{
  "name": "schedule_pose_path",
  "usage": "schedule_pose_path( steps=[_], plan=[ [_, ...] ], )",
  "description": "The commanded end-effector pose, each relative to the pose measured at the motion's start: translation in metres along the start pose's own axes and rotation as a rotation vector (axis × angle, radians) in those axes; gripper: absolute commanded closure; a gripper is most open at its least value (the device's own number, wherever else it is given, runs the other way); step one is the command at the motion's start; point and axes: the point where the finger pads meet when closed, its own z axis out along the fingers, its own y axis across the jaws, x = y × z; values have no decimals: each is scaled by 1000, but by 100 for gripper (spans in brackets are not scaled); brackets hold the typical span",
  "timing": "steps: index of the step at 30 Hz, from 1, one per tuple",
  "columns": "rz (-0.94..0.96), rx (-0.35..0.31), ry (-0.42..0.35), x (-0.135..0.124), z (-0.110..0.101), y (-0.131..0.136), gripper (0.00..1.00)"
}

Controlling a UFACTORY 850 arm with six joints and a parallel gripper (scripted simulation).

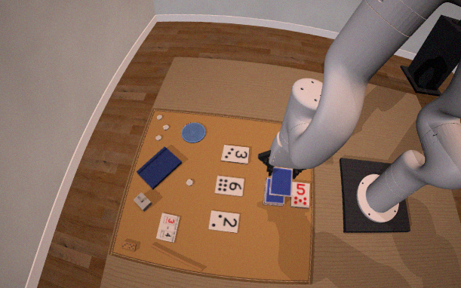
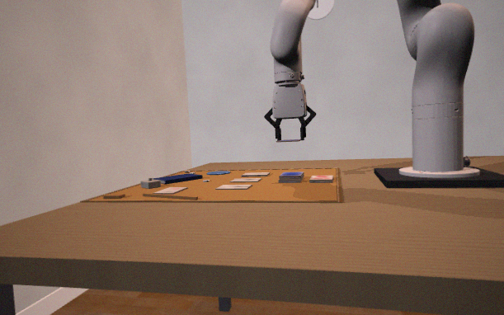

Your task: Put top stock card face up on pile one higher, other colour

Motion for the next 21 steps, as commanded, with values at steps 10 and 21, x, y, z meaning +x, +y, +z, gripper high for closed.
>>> schedule_pose_path(
  steps=[10,21],
  plan=[
    [-1,-2,0,56,0,2,37],
    [-1,-2,0,82,0,3,37]
  ],
)
